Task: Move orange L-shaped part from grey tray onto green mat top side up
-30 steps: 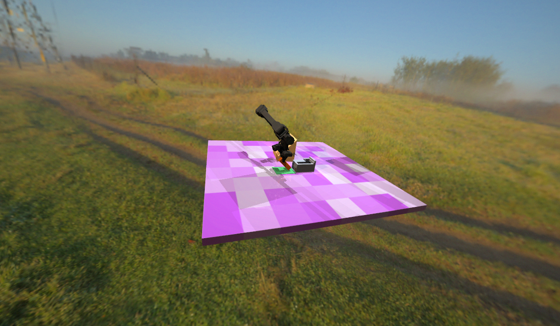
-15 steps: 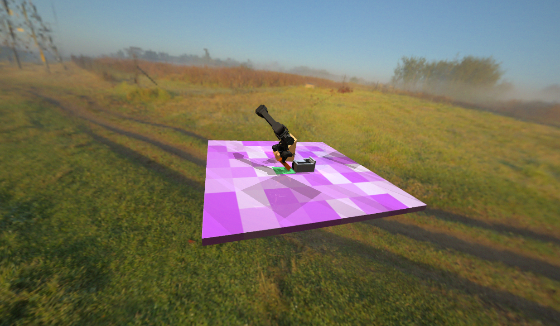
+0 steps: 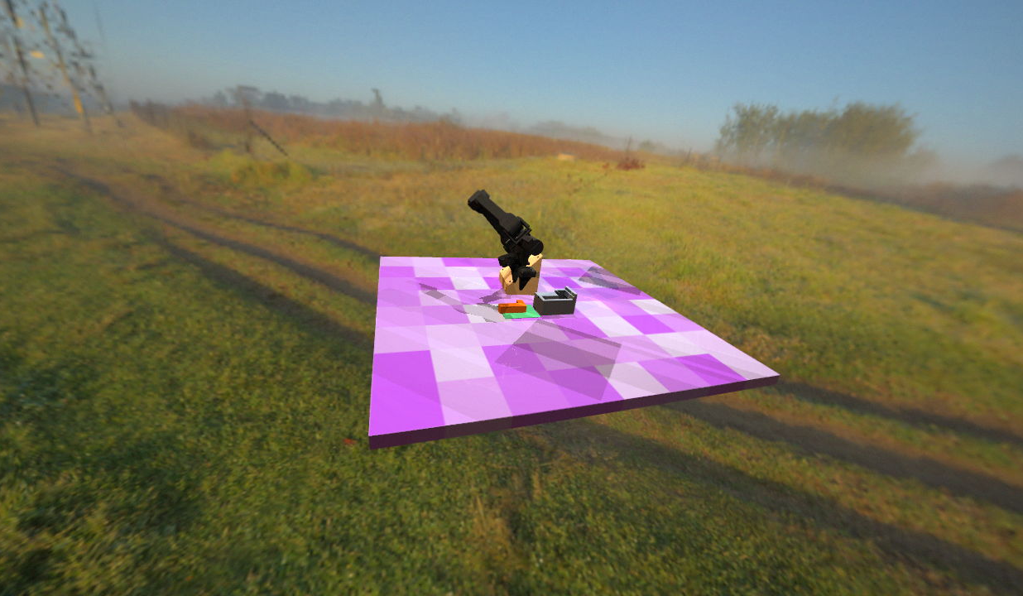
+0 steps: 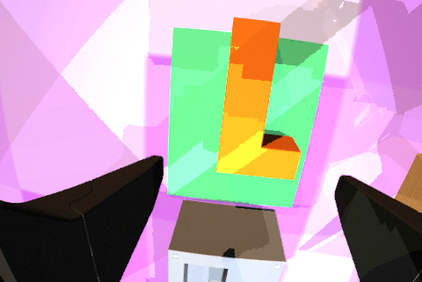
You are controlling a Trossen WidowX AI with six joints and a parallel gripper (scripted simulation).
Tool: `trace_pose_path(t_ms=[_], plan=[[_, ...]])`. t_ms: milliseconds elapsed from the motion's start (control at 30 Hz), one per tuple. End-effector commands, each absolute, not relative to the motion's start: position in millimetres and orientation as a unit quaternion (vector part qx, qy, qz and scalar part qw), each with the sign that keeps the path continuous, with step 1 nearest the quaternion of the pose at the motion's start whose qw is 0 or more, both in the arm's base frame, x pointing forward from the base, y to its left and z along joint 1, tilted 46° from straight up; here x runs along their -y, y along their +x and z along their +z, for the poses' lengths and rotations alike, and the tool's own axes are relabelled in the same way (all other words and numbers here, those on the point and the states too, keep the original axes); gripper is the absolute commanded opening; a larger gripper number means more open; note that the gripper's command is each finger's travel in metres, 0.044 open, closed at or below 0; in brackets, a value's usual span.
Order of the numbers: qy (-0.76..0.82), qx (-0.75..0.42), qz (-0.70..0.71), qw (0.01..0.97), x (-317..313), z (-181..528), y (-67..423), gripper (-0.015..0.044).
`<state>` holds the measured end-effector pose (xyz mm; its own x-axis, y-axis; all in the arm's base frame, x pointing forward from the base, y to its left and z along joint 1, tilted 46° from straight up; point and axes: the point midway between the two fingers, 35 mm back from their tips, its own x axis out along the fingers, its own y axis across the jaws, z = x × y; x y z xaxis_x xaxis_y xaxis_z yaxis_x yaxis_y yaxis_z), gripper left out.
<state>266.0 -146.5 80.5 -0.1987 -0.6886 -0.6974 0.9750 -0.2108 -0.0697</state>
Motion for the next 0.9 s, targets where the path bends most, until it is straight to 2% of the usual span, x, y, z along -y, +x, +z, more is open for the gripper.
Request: trace_pose_path(t_ms=[0, 867], plan=[[0.276, -0.258, -0.726, 0.575, 112.2, 116.0, 274.5, 0.0400], [0.272, -0.260, -0.725, 0.576, 116.1, 111.9, 273.7, 0.0400]])
